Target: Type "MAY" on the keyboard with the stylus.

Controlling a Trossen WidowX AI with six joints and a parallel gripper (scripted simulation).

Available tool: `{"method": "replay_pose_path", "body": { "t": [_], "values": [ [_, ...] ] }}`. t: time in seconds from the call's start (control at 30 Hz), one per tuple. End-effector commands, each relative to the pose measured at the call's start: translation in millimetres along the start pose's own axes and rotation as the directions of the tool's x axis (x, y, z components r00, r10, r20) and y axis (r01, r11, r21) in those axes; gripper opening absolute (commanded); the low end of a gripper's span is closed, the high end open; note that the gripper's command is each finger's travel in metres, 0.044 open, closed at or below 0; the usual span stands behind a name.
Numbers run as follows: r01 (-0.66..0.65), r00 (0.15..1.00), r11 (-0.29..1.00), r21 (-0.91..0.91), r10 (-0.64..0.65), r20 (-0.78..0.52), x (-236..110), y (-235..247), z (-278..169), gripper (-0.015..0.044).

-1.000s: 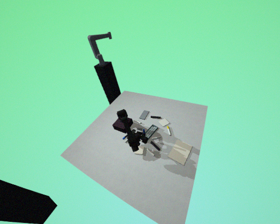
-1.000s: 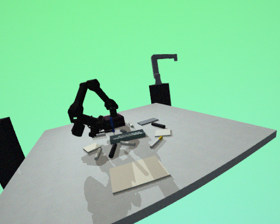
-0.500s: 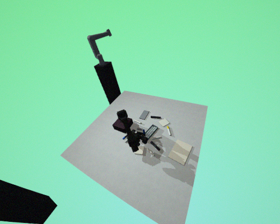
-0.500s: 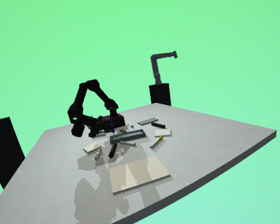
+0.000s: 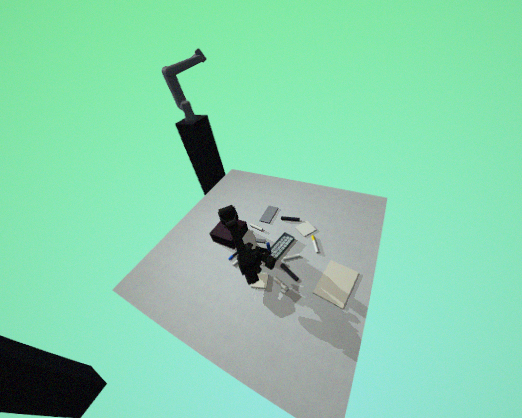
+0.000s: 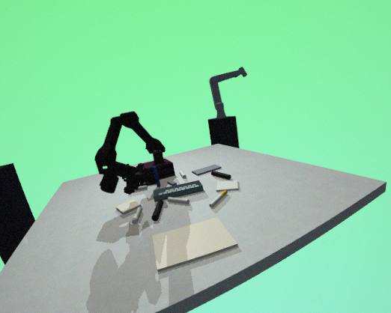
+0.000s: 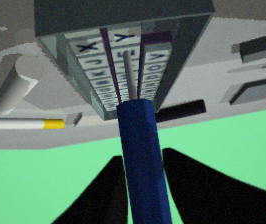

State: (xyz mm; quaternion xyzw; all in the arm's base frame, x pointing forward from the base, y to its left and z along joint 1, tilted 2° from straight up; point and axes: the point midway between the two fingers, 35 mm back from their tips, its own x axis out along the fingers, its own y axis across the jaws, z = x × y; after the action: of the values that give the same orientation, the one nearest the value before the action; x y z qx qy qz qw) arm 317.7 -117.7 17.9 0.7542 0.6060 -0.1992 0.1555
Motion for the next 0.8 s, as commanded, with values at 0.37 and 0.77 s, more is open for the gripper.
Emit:
{"method": "replay_pose_path", "body": {
  "t": [0.37,0.77],
  "values": [
    [0.003,1.0,1.0,-0.005,-0.003,0.003,3.0,-0.6,6.0,0.0081],
    [0.003,1.0,1.0,-0.005,-0.003,0.003,5.6,-0.6,10.4,0.0081]
  ]
}}
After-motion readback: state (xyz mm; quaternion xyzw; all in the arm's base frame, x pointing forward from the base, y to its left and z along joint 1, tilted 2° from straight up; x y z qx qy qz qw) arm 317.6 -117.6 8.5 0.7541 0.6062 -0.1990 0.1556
